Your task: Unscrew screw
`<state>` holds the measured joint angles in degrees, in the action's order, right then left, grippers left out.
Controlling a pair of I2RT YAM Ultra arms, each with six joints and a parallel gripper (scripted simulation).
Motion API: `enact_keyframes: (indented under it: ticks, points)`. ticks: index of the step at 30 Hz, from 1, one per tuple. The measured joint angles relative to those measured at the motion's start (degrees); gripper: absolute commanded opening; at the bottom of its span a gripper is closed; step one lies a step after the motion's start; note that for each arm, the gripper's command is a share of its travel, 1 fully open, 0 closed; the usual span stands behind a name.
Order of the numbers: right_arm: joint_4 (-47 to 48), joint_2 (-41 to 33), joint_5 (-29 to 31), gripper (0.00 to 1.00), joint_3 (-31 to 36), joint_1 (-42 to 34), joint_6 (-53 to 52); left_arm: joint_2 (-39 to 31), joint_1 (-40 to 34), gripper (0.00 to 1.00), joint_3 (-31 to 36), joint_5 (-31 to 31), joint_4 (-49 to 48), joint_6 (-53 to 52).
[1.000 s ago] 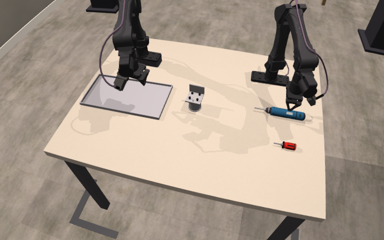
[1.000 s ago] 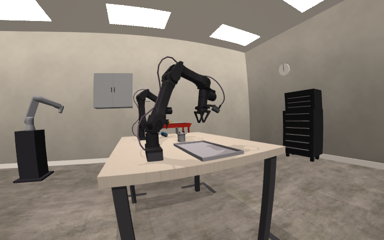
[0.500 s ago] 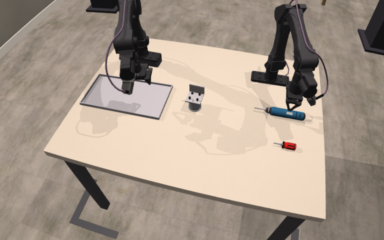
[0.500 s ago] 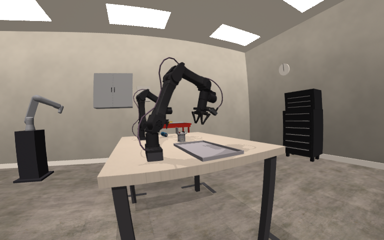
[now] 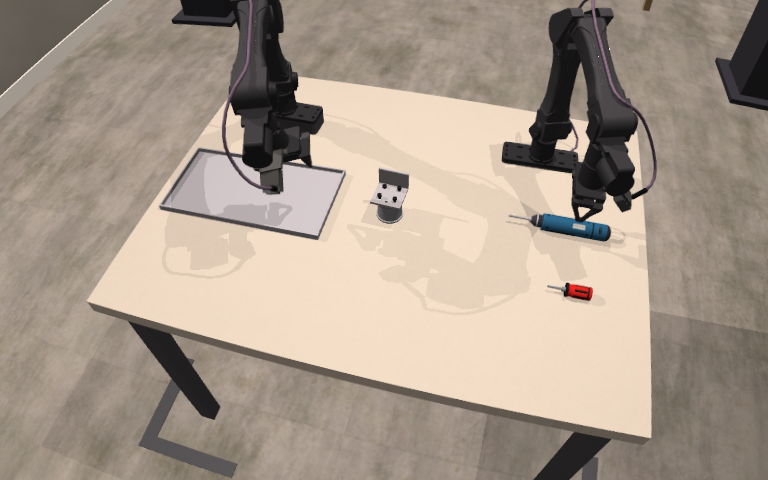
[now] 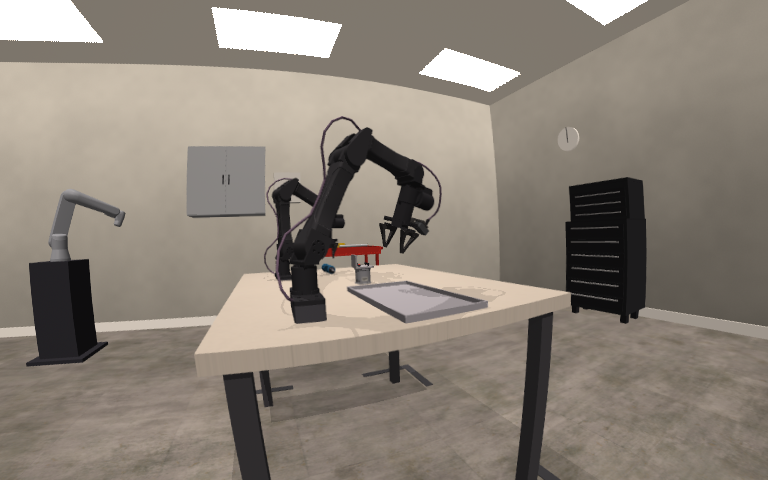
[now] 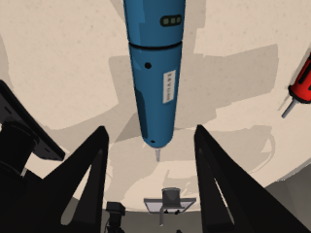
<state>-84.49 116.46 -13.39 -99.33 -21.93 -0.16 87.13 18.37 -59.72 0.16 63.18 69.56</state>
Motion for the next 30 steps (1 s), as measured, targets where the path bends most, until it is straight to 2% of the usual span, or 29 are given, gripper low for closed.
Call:
enact_keyframes:
  ticks: [30]
  points:
    - [0.20,4.13,-13.46,0.86,-0.63,-0.87,26.01,0.00,0.00,0.65,0.00,0.00,0.02,0.00]
